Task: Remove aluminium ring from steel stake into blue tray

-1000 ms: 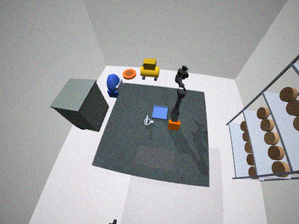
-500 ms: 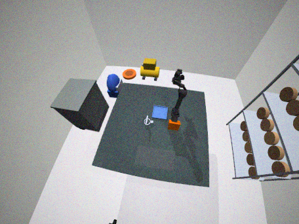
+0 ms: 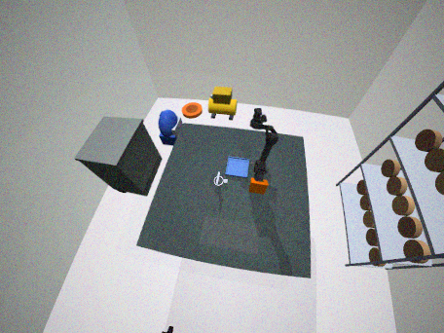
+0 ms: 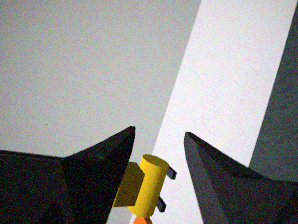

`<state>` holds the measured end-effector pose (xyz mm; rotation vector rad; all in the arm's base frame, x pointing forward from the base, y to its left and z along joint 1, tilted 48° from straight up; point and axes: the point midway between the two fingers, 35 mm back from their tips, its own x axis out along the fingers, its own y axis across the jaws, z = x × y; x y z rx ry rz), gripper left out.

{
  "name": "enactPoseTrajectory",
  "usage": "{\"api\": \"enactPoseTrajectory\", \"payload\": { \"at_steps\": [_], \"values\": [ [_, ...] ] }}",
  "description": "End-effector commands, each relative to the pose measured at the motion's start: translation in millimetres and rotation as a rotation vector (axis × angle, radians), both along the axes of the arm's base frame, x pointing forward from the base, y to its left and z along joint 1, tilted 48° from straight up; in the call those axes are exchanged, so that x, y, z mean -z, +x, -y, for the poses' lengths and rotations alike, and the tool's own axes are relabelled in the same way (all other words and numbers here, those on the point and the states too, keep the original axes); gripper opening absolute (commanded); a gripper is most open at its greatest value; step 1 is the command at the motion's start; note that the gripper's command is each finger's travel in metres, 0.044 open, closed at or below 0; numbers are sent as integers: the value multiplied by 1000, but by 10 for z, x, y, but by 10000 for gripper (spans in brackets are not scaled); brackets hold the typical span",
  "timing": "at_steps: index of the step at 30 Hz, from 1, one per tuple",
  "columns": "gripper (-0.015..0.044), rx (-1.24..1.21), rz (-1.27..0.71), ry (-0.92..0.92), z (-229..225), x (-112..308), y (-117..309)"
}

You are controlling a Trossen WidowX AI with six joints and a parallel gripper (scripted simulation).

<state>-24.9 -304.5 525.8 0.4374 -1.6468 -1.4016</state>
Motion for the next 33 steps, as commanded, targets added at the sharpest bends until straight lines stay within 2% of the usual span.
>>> {"api": "enactPoseTrajectory", "payload": {
  "at_steps": [1,18,33],
  "values": [
    [200,-28,-48,78,145,190,169],
    [200,-188,-320,384,481,1052,1086],
    [200,-341,-655,621,414,1965,1939]
  ]
}}
